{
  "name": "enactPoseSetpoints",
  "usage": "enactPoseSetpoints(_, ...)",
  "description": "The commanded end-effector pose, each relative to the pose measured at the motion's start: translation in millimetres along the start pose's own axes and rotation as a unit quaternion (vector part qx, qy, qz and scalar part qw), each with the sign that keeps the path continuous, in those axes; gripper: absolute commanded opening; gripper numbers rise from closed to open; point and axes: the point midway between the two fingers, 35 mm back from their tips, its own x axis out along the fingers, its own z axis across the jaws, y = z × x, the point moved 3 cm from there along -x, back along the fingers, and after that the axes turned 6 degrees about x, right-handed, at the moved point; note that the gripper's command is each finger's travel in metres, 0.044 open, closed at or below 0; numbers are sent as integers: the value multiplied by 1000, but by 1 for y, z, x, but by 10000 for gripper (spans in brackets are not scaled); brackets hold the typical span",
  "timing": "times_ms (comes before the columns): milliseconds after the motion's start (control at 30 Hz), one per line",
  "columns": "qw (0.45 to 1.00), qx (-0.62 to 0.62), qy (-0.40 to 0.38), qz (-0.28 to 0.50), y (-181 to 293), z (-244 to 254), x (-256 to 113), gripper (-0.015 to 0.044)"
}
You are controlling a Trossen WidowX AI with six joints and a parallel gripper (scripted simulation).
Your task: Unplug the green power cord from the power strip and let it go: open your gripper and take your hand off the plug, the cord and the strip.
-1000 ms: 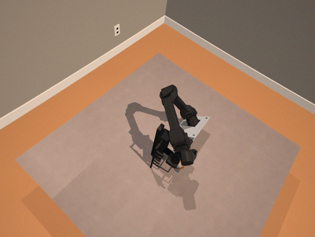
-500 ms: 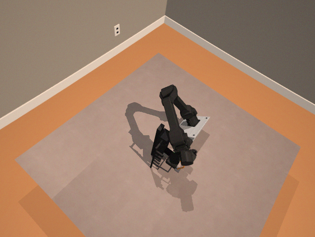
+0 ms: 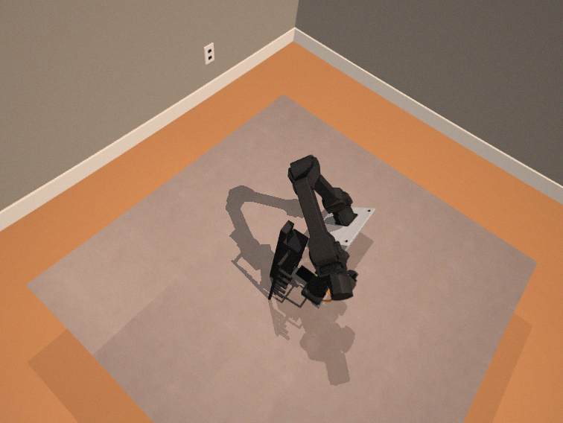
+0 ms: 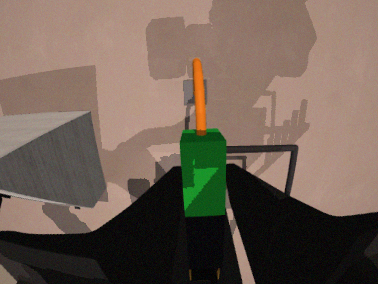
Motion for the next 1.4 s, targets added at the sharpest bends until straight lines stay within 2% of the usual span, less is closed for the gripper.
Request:
enactPoseSetpoints(0, 1000, 4, 2, -6, -7, -1, -3, 0)
enactPoseSetpoints(67, 1000, 4, 3, -6, -10, -1, -3, 0)
enactPoseSetpoints(500, 1000, 2, 4, -3, -4, 0, 0, 341)
enactPoseSetpoints(633, 1000, 2, 4, -4, -26, 1, -6, 440)
enactPoseSetpoints(800, 1000, 2, 4, -5, -64, 7, -13, 440)
enactPoseSetpoints(1367, 1000, 2, 4, -5, -64, 7, -13, 440)
